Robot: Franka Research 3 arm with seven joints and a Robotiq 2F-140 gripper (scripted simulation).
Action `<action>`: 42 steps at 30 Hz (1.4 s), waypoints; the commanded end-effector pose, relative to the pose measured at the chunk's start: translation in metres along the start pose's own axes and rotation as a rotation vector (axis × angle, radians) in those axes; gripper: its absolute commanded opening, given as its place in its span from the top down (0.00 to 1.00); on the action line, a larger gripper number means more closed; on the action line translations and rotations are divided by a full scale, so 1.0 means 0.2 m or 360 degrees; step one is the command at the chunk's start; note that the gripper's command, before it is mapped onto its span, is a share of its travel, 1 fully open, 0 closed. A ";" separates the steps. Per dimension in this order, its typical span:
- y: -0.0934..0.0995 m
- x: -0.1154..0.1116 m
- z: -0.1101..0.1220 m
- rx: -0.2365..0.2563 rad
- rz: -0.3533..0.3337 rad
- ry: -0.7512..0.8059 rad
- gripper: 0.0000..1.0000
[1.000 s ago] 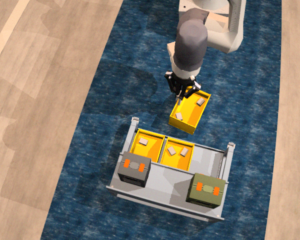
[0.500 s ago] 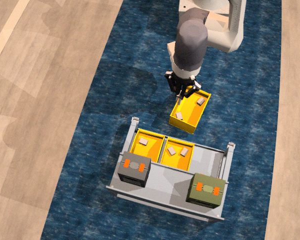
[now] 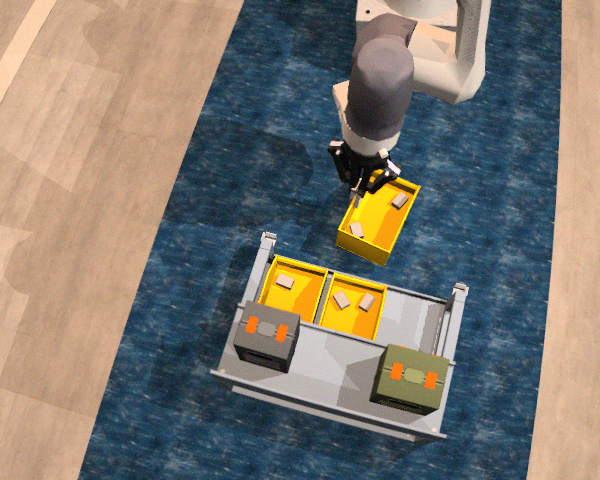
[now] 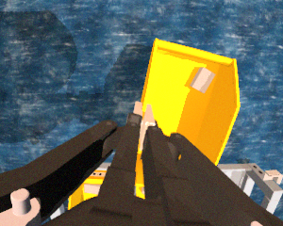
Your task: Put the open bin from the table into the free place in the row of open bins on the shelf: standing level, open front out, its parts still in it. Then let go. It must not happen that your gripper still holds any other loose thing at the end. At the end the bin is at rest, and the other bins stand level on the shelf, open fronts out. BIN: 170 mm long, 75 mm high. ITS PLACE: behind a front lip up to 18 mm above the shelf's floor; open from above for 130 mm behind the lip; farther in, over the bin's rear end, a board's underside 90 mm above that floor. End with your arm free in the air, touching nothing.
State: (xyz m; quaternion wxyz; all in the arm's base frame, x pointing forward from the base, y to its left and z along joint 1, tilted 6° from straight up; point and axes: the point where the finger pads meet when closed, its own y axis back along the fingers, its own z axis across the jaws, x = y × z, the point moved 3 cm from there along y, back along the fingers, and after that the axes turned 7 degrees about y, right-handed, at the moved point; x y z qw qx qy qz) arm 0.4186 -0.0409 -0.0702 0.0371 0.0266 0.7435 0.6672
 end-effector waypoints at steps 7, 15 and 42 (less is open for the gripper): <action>0.01 -0.01 0.00 0.0000 -0.0004 0.0001 1.00; 0.01 -0.01 0.00 0.0000 -0.0004 0.0001 1.00; 0.00 0.02 0.20 0.0000 -0.0004 0.0104 1.00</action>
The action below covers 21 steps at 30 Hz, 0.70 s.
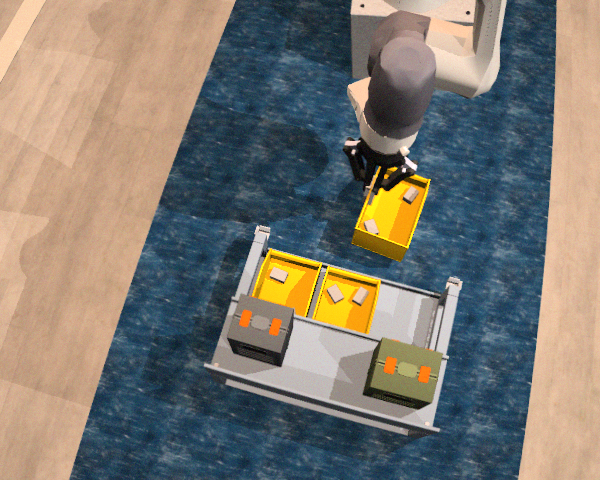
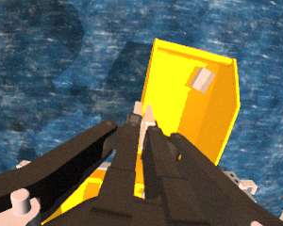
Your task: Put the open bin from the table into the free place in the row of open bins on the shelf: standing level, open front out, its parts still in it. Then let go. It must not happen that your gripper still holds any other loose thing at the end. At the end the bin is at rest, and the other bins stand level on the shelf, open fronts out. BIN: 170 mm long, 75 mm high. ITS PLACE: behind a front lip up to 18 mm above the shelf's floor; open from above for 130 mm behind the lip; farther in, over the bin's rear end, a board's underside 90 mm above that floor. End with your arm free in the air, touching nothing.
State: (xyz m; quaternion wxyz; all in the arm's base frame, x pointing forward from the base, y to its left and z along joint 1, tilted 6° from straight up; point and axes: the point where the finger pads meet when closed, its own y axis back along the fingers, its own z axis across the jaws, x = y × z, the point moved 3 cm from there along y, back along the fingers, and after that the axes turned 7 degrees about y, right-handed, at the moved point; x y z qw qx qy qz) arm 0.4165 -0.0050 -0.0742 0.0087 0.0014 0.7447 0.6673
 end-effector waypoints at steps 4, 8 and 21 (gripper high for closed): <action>0.00 0.00 0.09 -0.0001 -0.0005 0.0018 1.00; 0.00 0.00 0.17 -0.0001 -0.0005 0.0055 1.00; 0.00 0.01 0.33 -0.0001 -0.0005 0.0136 1.00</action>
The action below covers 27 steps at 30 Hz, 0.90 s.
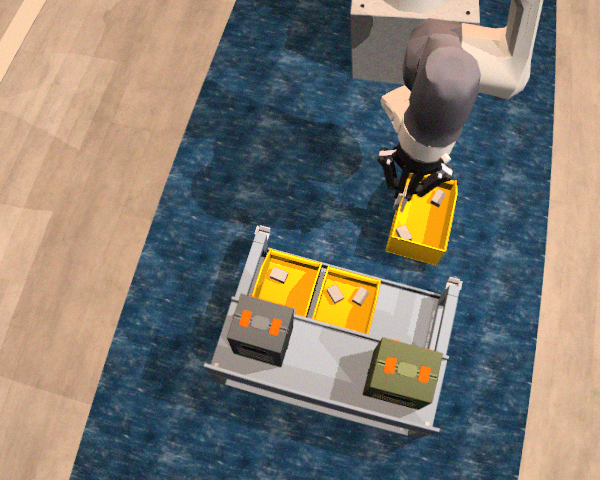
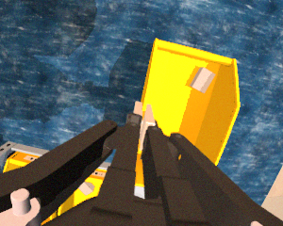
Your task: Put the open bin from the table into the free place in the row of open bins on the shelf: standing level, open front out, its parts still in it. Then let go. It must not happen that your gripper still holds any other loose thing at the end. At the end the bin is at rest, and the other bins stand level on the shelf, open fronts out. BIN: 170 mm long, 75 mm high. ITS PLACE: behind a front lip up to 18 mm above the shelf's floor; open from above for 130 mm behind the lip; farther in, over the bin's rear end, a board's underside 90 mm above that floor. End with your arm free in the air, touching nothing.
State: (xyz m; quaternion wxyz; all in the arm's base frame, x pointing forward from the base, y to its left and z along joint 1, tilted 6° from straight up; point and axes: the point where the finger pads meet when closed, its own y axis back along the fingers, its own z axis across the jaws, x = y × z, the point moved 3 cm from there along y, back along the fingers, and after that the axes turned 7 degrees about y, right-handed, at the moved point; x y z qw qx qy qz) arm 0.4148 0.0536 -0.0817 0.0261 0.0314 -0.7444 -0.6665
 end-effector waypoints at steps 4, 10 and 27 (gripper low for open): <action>0.00 -0.01 0.06 -0.0002 -0.0001 0.0000 1.00; 0.00 -0.01 0.08 -0.0002 -0.0001 0.0009 1.00; 0.00 -0.01 0.08 -0.0002 -0.0001 0.0010 1.00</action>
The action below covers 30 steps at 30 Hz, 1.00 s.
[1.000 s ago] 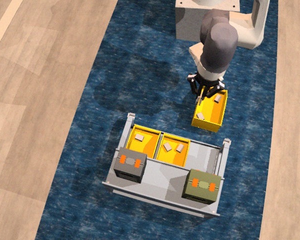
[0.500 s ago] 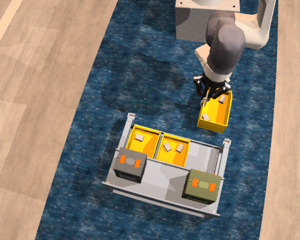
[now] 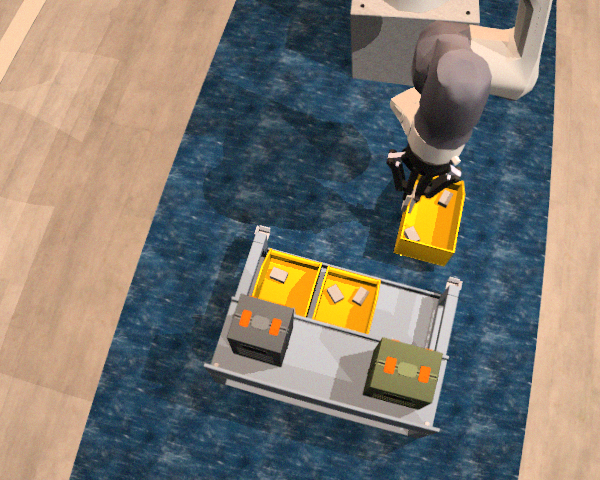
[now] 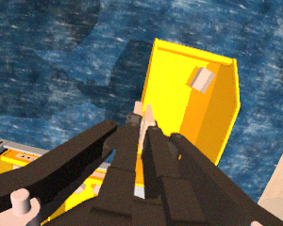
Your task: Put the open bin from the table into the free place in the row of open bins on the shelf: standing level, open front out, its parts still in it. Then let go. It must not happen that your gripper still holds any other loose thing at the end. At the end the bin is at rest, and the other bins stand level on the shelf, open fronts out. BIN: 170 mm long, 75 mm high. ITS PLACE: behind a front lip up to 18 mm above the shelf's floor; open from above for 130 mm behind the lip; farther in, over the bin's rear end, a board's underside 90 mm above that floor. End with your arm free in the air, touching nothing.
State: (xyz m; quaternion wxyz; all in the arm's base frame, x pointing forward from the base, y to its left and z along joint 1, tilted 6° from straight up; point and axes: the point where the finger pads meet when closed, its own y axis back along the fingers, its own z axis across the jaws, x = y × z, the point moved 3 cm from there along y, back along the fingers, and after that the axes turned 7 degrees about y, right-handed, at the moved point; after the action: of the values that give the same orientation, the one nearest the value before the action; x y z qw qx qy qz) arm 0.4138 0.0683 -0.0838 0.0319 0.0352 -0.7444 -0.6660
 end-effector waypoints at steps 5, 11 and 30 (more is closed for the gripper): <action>0.00 -0.01 0.01 -0.0002 -0.0004 -0.0012 1.00; 0.00 -0.01 0.01 -0.0002 -0.0004 -0.0012 1.00; 0.00 -0.03 0.01 -0.0002 -0.0004 -0.0012 1.00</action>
State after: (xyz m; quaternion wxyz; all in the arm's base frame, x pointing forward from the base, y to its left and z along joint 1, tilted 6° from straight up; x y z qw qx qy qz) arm 0.4164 0.0693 -0.0839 0.0313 0.0353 -0.7443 -0.6662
